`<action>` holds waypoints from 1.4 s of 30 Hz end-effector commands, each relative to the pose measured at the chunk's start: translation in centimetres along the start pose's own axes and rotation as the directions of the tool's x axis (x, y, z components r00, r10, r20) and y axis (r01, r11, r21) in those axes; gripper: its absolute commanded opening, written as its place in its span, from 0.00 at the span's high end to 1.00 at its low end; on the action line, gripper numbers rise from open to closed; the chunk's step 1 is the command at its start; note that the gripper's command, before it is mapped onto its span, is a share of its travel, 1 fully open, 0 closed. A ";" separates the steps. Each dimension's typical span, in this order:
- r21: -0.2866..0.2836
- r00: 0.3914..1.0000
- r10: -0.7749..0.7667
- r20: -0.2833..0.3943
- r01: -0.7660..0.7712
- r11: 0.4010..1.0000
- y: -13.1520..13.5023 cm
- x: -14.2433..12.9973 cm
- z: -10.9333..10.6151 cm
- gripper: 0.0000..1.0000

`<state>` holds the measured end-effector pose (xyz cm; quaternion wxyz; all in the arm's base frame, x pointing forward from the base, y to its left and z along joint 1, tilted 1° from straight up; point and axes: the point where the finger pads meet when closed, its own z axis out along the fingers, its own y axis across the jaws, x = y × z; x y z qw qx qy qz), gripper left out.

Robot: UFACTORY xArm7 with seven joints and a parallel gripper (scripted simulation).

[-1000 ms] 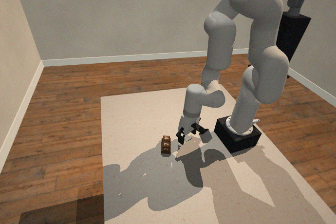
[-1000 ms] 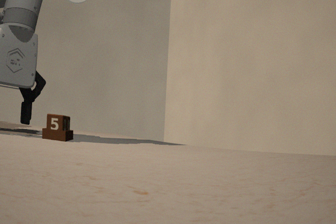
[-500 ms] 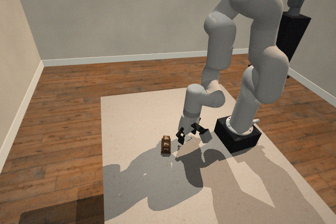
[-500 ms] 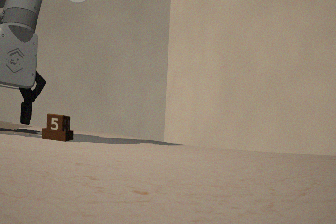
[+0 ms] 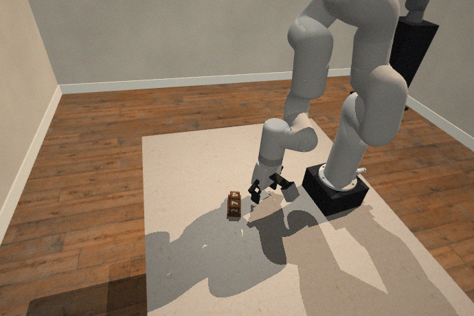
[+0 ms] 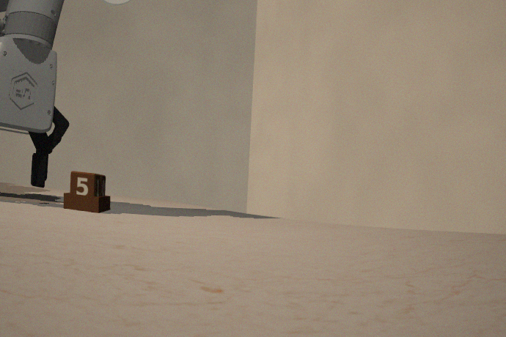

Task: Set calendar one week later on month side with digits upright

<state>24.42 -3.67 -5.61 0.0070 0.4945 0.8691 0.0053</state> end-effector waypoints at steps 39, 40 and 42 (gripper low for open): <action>-0.002 1.000 0.000 0.001 0.000 1.000 0.1 -0.1 -3.9 0.00; -0.002 1.000 0.000 0.001 0.000 1.000 0.1 -0.1 -3.9 0.00; -0.002 1.000 0.000 0.001 0.000 1.000 0.0 -0.1 -3.9 0.00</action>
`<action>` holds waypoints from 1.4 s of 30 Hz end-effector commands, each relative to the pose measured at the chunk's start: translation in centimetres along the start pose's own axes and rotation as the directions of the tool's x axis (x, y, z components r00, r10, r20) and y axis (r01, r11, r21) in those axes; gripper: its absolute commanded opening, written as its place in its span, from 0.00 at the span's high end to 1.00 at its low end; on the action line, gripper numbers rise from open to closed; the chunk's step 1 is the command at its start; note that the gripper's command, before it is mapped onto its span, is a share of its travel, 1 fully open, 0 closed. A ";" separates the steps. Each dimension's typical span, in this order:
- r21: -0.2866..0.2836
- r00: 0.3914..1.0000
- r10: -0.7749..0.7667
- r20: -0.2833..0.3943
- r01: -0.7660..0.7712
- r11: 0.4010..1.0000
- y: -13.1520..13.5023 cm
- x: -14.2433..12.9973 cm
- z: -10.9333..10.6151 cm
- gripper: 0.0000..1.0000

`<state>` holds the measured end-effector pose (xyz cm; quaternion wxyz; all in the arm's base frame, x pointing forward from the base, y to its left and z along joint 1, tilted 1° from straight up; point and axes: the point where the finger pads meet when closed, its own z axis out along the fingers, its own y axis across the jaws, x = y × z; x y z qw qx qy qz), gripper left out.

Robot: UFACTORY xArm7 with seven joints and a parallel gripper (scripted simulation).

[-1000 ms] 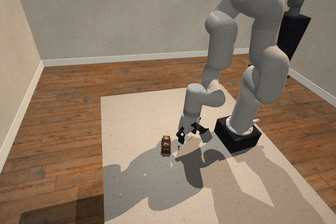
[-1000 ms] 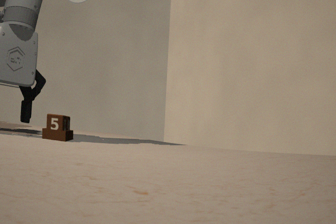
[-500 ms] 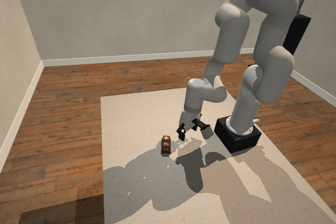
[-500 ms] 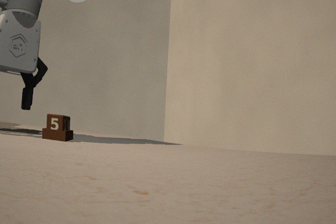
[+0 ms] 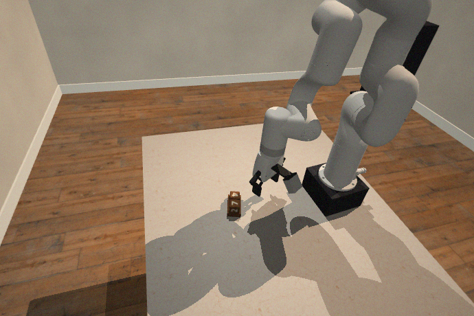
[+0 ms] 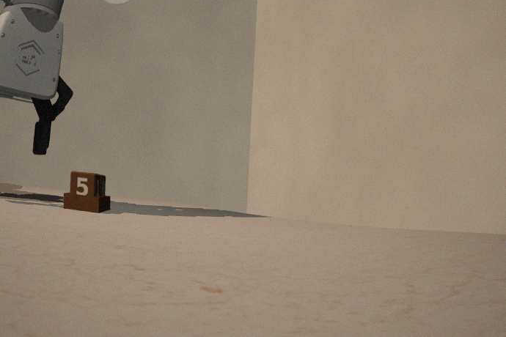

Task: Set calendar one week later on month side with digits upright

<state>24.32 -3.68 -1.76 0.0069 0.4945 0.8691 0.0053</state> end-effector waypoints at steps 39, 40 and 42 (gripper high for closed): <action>-0.002 1.000 0.000 0.002 0.000 1.000 -2.4 -2.4 1.5 0.00; -0.002 1.000 0.000 0.002 0.000 1.000 -2.4 -2.4 1.7 0.00; -0.002 1.000 0.000 0.001 0.000 1.000 -2.4 -2.4 2.0 0.00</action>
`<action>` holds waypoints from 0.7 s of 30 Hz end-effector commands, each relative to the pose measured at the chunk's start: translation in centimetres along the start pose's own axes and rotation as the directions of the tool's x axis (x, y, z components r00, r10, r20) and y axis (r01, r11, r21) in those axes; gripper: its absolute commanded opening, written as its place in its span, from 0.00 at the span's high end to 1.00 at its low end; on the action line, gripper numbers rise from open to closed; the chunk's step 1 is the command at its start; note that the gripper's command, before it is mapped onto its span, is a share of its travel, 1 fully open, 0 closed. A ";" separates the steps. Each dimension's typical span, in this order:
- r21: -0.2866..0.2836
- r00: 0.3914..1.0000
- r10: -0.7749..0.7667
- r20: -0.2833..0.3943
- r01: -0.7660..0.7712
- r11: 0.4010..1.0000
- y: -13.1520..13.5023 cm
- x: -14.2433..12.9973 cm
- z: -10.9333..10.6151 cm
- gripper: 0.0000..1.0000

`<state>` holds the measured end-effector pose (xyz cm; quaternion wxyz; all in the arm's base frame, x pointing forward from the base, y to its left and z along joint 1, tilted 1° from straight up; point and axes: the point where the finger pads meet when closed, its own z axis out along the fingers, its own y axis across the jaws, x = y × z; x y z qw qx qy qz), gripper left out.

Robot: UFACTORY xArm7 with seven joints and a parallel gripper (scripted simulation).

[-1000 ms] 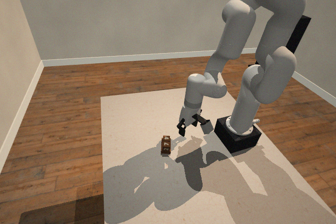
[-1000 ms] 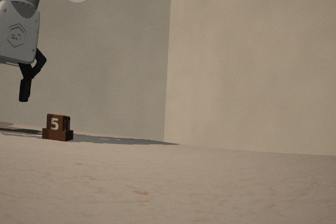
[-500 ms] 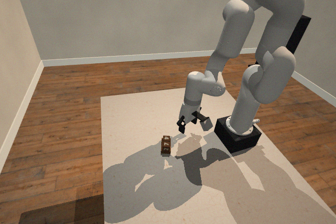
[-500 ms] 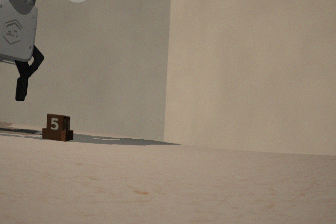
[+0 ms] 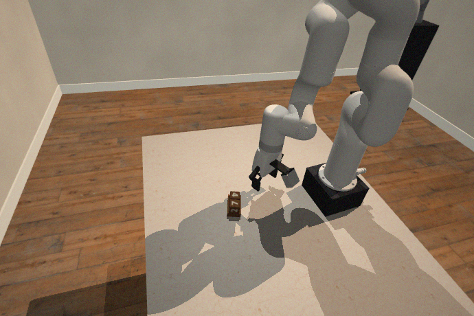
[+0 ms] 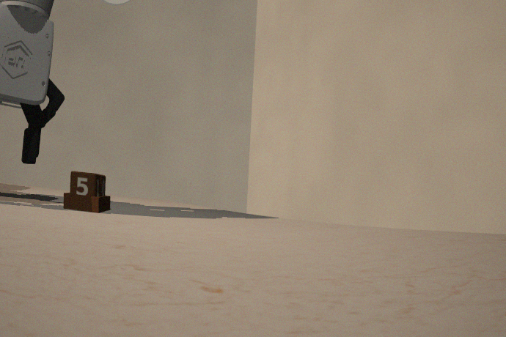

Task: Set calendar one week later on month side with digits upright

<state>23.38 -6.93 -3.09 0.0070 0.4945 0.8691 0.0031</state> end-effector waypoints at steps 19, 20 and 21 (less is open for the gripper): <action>-0.006 1.000 0.000 -0.001 0.000 1.000 0.1 -0.1 2.6 0.00; -0.006 1.000 0.000 -0.001 0.000 1.000 0.1 -0.1 2.6 0.00; -0.006 1.000 0.000 -0.001 0.000 1.000 0.1 -0.1 2.6 0.00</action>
